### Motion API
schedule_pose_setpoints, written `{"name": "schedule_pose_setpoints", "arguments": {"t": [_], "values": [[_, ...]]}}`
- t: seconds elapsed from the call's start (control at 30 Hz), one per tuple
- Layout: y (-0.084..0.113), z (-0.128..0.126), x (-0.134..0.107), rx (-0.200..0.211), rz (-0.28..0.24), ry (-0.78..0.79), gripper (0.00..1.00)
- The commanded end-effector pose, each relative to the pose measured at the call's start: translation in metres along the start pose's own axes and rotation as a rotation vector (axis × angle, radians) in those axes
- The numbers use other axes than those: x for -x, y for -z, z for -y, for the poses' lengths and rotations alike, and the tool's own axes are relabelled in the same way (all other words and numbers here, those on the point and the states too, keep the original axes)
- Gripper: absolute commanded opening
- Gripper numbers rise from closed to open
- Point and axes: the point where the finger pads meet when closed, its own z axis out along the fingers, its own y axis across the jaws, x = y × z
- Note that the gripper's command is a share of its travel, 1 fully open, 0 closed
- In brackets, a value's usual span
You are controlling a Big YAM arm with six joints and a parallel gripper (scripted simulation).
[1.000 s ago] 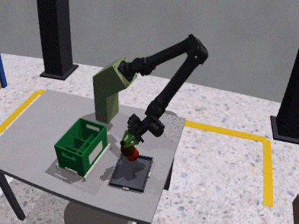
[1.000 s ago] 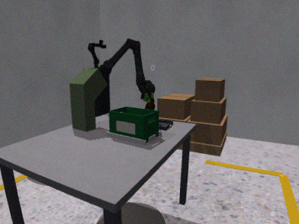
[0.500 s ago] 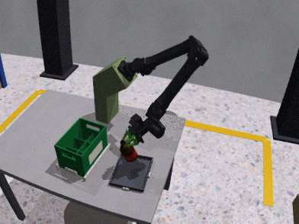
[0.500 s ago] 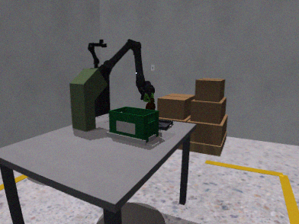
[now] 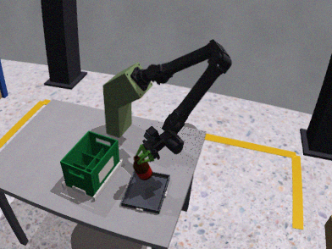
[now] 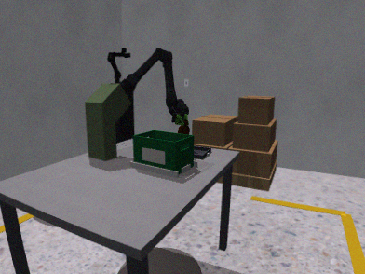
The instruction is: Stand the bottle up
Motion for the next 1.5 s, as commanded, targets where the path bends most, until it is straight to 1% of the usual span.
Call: {"name": "schedule_pose_setpoints", "arguments": {"t": [0.0, 1.1, 1.47], "values": [[-0.0021, -0.0035, 0.0077, 0.009, 0.022, -0.025, 0.0], [-0.0021, -0.0035, 0.0076, 0.009, 0.021, -0.025, 0.0], [-0.0013, -0.0042, 0.0024, 0.013, 0.015, -0.022, 0.0]]}}
